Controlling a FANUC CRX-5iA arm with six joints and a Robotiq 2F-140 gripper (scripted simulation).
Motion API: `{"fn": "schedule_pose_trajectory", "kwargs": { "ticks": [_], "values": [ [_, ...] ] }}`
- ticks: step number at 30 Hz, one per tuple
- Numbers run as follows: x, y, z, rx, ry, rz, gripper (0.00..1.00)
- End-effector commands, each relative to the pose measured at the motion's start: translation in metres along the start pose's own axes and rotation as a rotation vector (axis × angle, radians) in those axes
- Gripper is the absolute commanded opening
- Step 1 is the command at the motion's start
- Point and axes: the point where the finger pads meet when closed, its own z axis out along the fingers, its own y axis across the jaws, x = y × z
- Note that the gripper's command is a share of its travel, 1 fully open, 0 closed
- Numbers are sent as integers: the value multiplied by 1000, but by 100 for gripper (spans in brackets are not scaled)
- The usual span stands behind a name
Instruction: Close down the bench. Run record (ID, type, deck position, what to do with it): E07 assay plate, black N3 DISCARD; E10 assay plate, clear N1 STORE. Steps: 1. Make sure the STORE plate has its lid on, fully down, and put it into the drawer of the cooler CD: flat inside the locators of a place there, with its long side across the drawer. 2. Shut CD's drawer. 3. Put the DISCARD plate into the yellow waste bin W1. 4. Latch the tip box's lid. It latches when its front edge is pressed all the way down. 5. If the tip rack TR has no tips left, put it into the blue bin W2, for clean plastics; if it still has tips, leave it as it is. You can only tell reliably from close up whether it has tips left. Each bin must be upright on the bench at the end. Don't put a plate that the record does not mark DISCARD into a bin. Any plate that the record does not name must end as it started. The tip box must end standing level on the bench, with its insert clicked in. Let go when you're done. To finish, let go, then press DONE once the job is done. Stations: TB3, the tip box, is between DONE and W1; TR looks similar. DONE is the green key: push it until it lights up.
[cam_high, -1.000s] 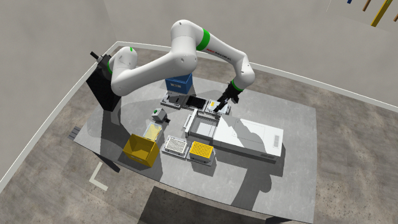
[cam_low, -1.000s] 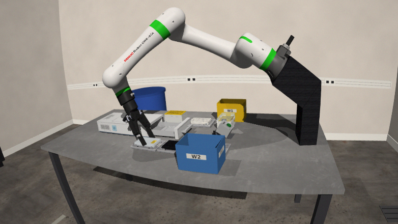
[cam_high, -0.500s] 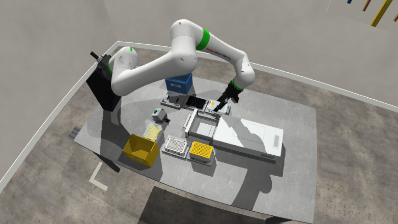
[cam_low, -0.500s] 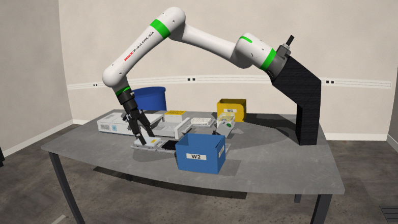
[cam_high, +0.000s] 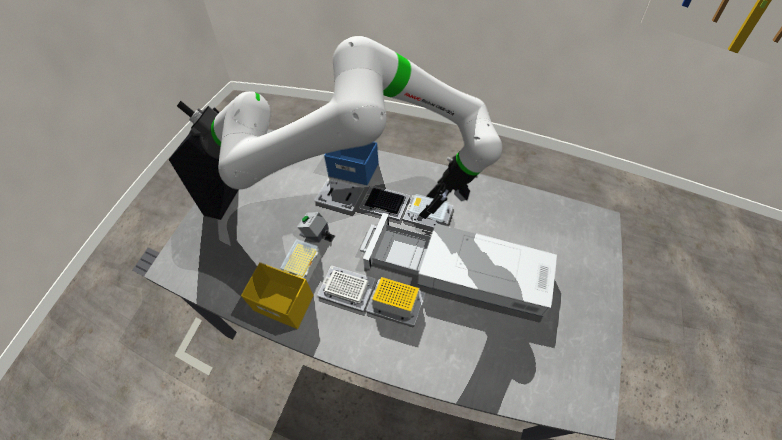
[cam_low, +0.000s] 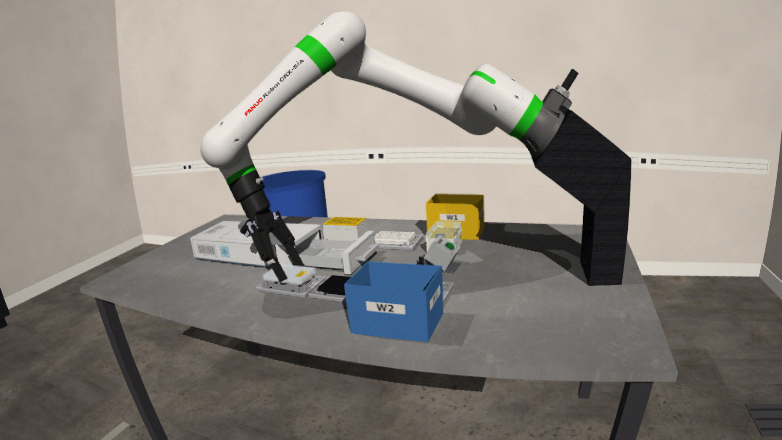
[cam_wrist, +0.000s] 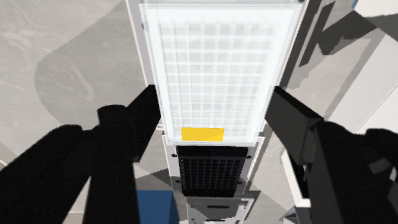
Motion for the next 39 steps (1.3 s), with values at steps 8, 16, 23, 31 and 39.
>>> {"fn": "schedule_pose_trajectory", "kwargs": {
  "ticks": [8, 16, 23, 31, 39],
  "values": [
    [-5, 0, -13, 1, 2, 0, 10],
    [-8, 0, -20, 1, 2, 0, 10],
    [-12, 0, -28, 1, 2, 0, 10],
    [-16, 0, -37, 1, 2, 0, 10],
    [-20, 0, -45, 1, 2, 0, 10]
  ]
}}
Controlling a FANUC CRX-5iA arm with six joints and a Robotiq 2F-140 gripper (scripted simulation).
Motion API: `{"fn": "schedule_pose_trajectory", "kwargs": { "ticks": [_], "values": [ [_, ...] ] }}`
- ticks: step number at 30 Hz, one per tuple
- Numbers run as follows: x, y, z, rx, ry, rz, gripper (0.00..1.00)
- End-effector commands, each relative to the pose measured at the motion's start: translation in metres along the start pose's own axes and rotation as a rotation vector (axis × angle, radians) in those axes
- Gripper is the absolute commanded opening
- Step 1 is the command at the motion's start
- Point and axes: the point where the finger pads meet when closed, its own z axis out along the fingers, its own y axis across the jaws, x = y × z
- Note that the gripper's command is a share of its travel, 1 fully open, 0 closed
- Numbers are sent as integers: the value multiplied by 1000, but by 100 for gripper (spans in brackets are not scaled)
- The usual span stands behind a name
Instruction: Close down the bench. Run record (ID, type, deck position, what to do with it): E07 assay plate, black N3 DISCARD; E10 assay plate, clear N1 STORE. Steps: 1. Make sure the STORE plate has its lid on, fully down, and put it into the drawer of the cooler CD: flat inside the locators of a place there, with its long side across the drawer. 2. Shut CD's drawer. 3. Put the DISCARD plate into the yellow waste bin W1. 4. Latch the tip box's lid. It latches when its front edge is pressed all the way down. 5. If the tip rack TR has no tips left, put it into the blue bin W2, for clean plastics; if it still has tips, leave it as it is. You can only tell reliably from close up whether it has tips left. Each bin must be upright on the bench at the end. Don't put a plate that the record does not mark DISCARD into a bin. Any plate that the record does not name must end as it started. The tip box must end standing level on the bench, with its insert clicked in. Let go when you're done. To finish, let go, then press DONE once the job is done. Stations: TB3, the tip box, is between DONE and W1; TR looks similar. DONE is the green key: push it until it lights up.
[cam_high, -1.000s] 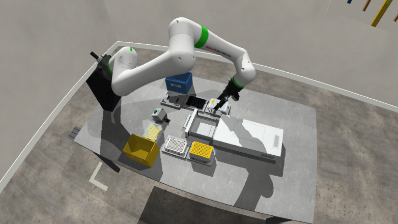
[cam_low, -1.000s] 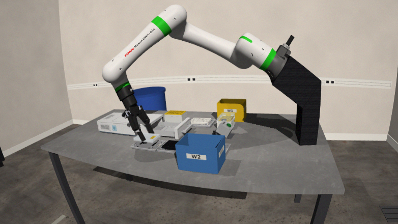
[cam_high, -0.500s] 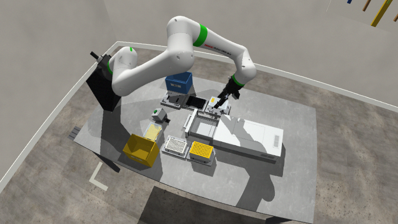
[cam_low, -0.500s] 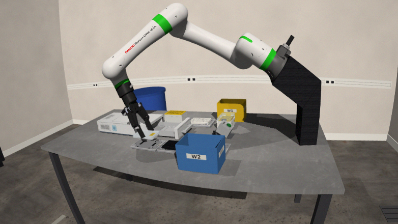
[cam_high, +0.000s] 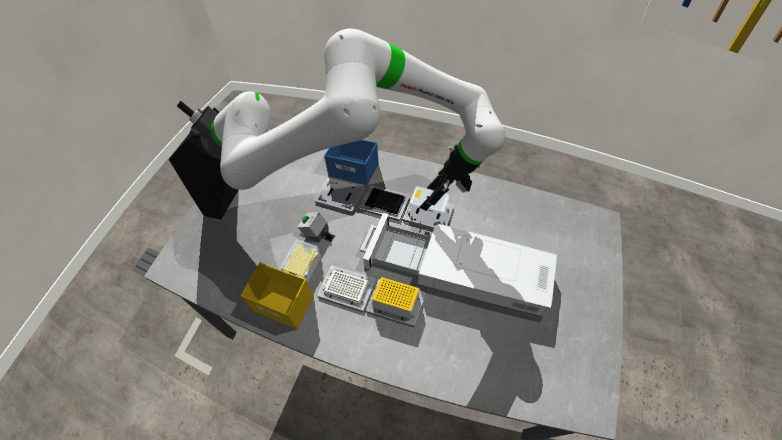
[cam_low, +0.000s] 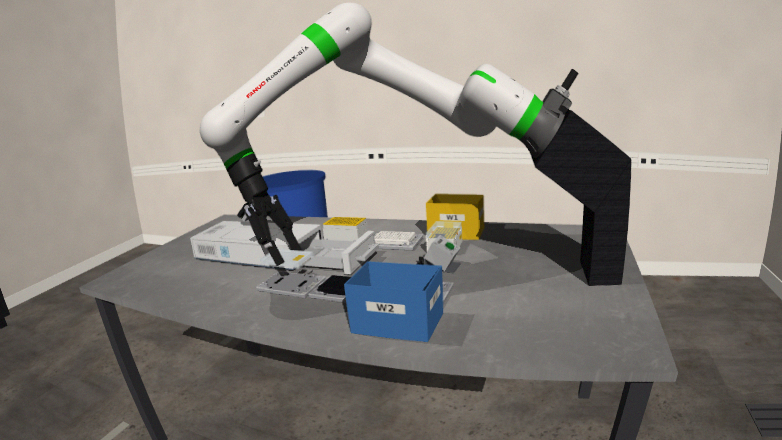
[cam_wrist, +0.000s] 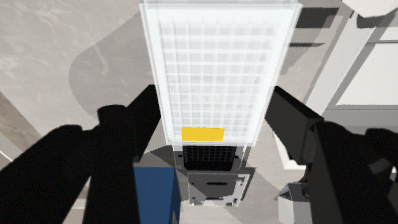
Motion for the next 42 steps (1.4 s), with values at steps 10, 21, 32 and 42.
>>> {"fn": "schedule_pose_trajectory", "kwargs": {
  "ticks": [10, 21, 32, 42],
  "values": [
    [-5, 0, -13, 0, 2, 0, 10],
    [-11, 0, -26, 0, 2, 0, 10],
    [-16, 0, -37, 0, 2, 0, 10],
    [-22, 0, -49, 0, 2, 0, 10]
  ]
}}
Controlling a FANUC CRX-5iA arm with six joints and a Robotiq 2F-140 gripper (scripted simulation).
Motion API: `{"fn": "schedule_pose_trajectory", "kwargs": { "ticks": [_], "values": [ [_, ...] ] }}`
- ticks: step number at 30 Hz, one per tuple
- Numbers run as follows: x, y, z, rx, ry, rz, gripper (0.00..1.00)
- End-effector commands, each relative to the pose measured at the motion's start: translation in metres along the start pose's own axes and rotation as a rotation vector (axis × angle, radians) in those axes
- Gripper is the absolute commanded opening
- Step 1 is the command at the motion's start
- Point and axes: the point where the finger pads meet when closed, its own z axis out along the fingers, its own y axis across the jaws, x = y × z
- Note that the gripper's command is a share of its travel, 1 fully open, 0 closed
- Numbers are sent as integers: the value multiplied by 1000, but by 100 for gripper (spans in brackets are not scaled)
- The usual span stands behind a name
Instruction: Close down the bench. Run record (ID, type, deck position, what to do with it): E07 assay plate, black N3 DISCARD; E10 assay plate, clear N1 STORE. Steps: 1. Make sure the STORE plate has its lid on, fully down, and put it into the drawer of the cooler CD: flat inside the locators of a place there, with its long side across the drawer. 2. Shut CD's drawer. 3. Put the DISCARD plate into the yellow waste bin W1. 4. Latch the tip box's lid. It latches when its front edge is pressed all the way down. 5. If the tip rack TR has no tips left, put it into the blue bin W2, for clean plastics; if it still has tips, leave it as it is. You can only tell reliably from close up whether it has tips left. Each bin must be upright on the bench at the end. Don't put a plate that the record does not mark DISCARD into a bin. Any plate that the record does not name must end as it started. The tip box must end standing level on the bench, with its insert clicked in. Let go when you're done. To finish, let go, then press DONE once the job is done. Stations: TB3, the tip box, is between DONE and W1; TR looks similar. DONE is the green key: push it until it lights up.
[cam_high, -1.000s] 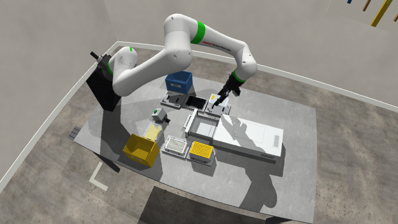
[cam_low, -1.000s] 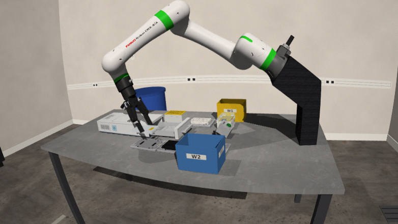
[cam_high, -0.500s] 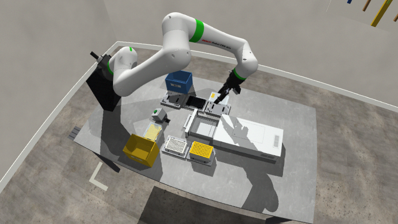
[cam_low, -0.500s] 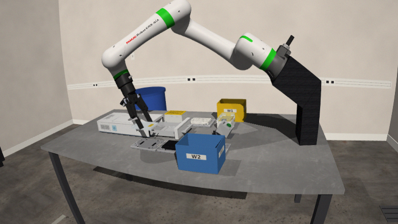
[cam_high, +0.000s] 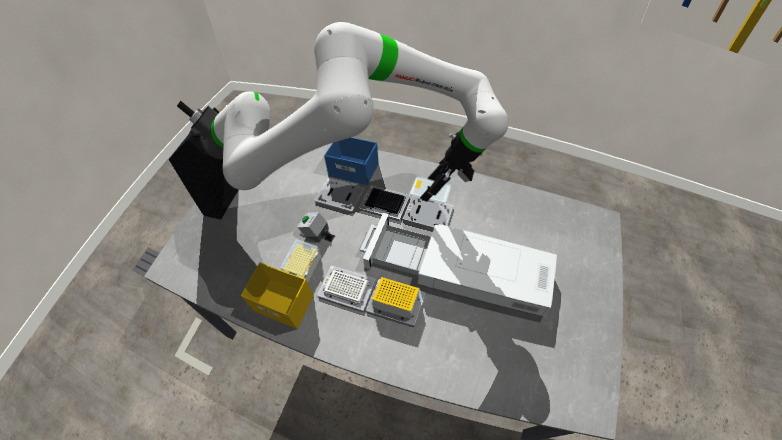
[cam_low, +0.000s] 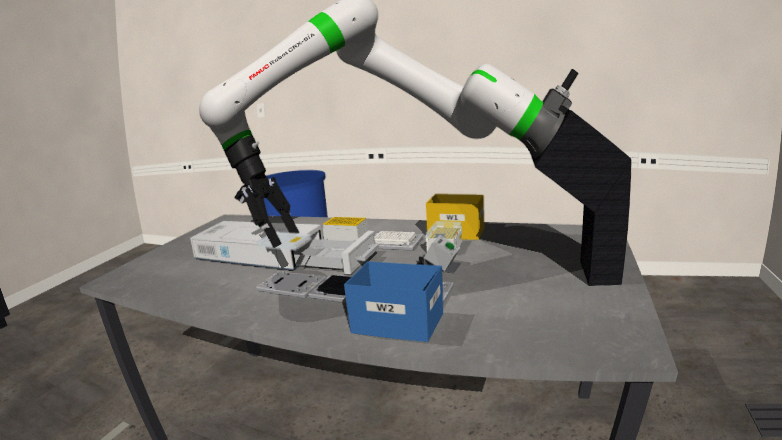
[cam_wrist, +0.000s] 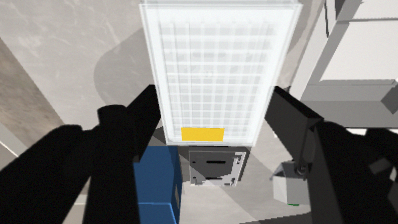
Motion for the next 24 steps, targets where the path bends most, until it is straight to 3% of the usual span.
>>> {"fn": "schedule_pose_trajectory", "kwargs": {
  "ticks": [1, 19, 24],
  "values": [
    [-1, 0, -3, 0, 2, 0, 10],
    [-6, 0, -14, 0, 2, 0, 10],
    [-8, 13, -12, -70, 2, -151, 10]
  ]
}}
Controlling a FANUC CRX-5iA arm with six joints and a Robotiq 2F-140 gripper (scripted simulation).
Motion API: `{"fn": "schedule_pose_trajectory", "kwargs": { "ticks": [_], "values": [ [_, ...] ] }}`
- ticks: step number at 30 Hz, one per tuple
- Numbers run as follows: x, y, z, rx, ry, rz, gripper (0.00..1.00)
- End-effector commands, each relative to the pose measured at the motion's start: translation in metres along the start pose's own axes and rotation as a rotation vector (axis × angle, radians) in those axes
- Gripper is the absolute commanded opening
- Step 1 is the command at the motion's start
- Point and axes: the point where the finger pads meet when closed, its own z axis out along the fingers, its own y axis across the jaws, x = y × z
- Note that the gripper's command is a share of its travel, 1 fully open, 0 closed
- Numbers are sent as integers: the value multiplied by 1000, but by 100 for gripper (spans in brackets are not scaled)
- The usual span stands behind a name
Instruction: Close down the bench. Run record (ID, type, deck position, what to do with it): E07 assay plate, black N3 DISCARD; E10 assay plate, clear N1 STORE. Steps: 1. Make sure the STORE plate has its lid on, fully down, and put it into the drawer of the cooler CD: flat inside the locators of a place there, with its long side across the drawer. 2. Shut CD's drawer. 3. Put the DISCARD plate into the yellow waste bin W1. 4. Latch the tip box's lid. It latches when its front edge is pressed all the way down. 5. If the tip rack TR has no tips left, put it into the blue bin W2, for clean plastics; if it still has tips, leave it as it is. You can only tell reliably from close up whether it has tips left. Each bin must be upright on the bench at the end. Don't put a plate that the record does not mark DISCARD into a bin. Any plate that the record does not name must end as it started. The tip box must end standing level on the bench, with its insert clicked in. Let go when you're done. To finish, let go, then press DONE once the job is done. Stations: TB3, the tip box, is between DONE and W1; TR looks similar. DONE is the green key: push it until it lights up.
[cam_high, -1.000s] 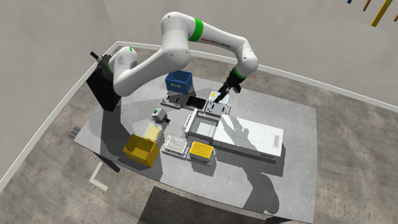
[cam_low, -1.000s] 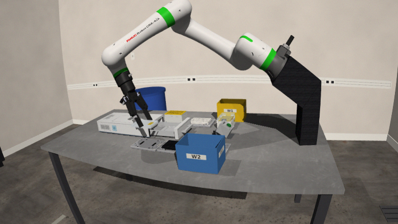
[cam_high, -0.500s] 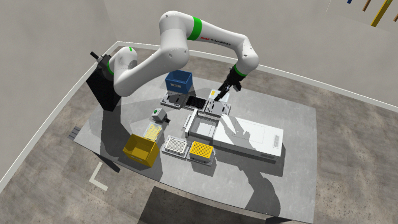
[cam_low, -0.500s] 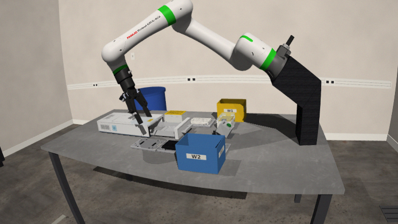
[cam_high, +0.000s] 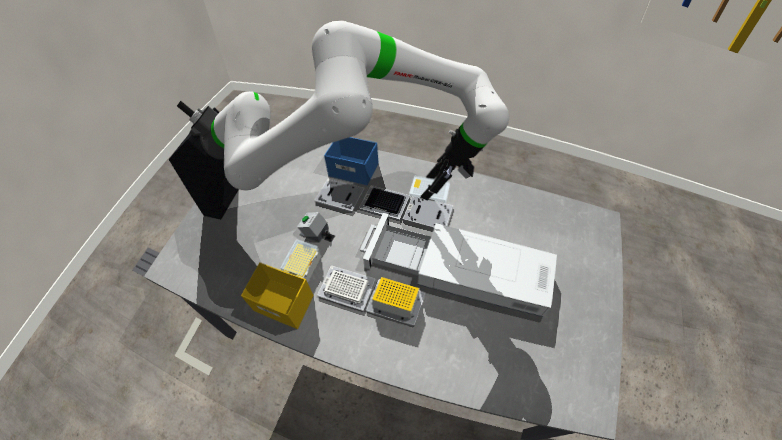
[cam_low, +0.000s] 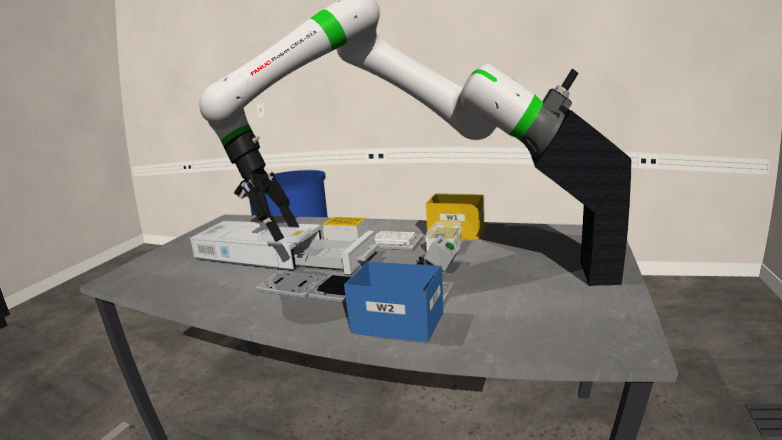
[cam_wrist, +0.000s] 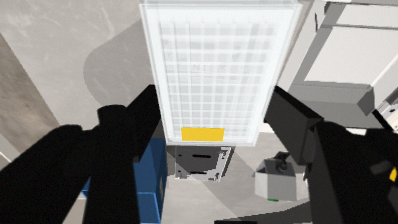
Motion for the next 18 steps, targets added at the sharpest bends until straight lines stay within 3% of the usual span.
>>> {"fn": "schedule_pose_trajectory", "kwargs": {
  "ticks": [1, 10, 12, 18],
  "values": [
    [-2, 9, 1, -49, 2, -106, 10],
    [-9, 32, 4, -176, 2, -378, 10],
    [-9, 32, 4, -176, 2, -378, 10],
    [-13, 47, 6, -261, 2, -559, 10]
  ]
}}
